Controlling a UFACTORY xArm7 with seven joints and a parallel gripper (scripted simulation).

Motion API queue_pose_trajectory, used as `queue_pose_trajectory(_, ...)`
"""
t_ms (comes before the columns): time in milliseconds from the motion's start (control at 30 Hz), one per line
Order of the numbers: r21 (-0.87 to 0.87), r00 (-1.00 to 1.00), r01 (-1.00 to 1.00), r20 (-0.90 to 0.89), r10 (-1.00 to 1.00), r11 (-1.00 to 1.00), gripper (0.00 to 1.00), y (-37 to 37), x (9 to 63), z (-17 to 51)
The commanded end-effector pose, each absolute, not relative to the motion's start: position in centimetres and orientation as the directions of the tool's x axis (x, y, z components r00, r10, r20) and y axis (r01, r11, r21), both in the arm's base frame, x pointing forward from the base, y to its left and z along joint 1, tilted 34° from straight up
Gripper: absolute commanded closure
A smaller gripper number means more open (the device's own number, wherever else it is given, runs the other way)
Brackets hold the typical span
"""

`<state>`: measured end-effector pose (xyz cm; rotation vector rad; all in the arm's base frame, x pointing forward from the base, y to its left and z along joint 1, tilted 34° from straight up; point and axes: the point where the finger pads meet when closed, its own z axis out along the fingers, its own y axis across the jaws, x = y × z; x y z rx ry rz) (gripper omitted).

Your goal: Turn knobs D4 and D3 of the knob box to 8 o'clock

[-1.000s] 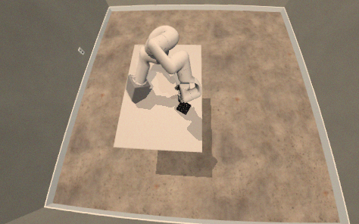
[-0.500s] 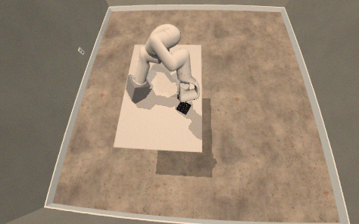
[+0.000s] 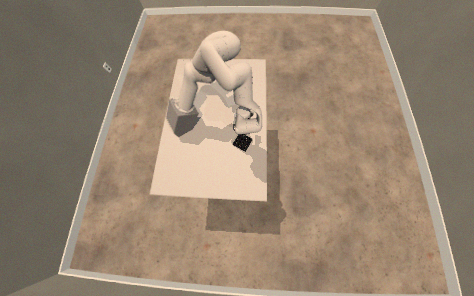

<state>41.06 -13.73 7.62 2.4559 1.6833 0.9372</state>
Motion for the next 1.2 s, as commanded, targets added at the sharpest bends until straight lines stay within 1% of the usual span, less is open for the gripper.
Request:
queue_pose_trajectory(0, 0.315, 0.272, 0.838, 0.469, 0.841, -0.446, 0.81, -13.86, 41.07, 7.70)
queue_pose_trajectory(200, 0.299, 0.300, 0.828, 0.479, 0.825, -0.475, 0.81, -13.87, 41.06, 7.73)
queue_pose_trajectory(1167, 0.299, 0.300, 0.827, 0.479, 0.825, -0.475, 0.81, -13.87, 41.06, 7.73)
